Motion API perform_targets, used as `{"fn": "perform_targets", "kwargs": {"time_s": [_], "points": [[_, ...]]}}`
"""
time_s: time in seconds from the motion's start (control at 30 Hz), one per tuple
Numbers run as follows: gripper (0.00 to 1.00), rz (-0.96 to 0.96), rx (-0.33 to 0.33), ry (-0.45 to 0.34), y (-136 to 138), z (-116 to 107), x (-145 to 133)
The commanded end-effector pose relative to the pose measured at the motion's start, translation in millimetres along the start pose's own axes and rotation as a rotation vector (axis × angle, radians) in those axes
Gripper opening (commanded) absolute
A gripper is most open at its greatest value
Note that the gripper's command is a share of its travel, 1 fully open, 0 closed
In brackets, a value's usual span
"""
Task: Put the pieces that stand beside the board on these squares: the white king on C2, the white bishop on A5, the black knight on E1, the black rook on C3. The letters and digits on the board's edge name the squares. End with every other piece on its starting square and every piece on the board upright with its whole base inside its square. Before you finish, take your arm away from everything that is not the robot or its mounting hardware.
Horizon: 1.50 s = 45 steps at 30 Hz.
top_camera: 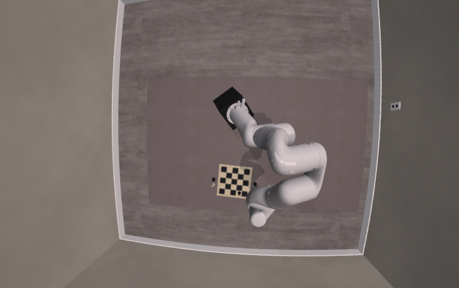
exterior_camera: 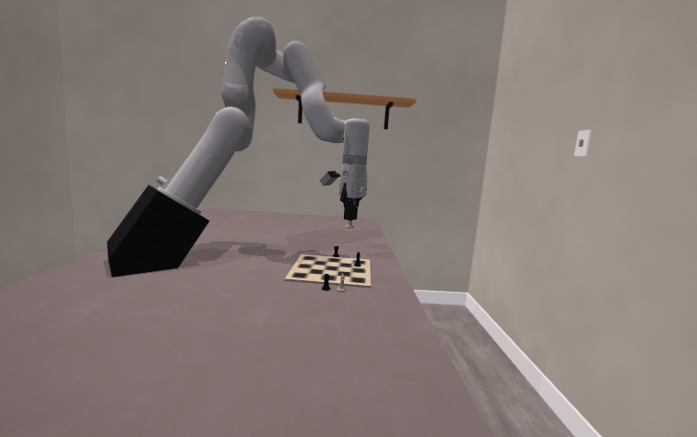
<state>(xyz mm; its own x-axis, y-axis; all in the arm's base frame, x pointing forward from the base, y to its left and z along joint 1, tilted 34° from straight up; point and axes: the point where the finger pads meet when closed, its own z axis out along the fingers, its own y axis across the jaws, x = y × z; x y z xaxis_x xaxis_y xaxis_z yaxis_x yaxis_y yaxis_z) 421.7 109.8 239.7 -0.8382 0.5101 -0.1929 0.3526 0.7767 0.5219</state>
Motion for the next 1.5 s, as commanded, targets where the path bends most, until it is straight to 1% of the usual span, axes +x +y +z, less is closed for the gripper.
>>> {"fn": "perform_targets", "kwargs": {"time_s": [0.0, 0.03, 0.1, 0.17, 0.2, 0.23, 0.27, 0.3, 0.77, 0.9, 1.1, 1.17, 1.47], "points": [[0.00, 0.055, 0.007, -0.001, -22, -1, -16], [0.00, 0.055, 0.007, -0.001, -22, -1, -16], [0.00, 0.171, 0.011, 0.002, -70, -2, -43], [0.00, 0.171, 0.011, 0.002, -70, -2, -43], [0.00, 0.227, 0.006, 0.000, -93, -4, -54], [0.00, 0.227, 0.006, 0.000, -93, -4, -54], [0.00, 0.266, 0.000, -0.002, -110, -6, -61], [0.00, 0.285, -0.003, -0.003, -118, -7, -65], [0.00, 0.288, -0.004, -0.004, -119, -8, -65], [0.00, 0.289, -0.004, -0.004, -119, -4, -65], [0.00, 0.289, -0.004, -0.004, -119, 15, -66], [0.00, 0.289, -0.004, -0.004, -119, 15, -66], [0.00, 0.289, -0.004, -0.004, -119, 58, -66]]}}
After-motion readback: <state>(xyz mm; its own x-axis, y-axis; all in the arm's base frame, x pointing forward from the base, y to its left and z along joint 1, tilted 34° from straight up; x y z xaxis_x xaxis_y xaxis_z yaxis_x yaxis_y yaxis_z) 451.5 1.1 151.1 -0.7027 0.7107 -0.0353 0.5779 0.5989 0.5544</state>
